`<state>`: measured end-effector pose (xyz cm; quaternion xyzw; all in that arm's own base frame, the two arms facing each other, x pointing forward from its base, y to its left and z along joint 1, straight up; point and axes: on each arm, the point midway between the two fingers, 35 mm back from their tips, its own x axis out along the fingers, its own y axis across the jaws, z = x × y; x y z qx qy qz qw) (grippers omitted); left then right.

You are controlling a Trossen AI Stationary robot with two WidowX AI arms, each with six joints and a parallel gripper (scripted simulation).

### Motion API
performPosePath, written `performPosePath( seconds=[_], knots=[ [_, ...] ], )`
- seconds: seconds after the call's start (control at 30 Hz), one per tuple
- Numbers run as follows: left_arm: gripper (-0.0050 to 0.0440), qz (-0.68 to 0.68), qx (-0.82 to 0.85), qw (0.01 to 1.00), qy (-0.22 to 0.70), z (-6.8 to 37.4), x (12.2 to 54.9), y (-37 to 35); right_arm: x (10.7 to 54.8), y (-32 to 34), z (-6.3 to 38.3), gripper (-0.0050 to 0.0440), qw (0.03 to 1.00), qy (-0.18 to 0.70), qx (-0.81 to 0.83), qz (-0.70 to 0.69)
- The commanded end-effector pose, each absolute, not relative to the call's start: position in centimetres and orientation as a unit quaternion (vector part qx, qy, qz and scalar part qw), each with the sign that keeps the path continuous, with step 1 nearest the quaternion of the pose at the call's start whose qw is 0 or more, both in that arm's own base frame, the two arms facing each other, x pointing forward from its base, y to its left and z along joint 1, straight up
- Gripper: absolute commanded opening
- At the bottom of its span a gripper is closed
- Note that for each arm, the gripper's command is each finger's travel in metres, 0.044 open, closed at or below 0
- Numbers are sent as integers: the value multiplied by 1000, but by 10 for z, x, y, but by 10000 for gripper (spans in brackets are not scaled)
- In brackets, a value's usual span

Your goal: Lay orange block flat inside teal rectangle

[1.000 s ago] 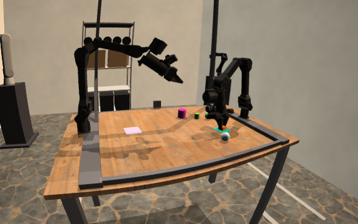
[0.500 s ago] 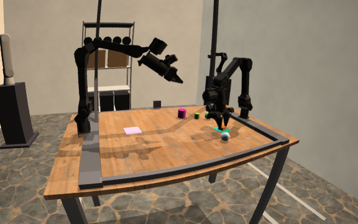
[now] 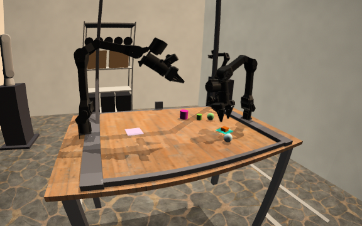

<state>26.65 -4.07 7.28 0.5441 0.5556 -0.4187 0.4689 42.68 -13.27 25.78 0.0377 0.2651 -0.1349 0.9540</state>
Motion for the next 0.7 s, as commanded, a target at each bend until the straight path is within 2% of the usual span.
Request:
performPosePath(
  seconds=[0.0,0.13,0.2,0.67],
  knots=[
    [440,-373,486,545,572,86,264,-38,417,-116,282,200,966,225,28,-126],
    [440,-317,409,621,589,97,260,-35,404,-94,294,200,977,184,19,-107],
    [440,-317,409,621,589,97,260,-35,404,-94,294,200,977,184,19,-107],
    [440,-128,148,783,590,126,247,-30,344,-24,323,200,999,34,0,-34]
  ],
)
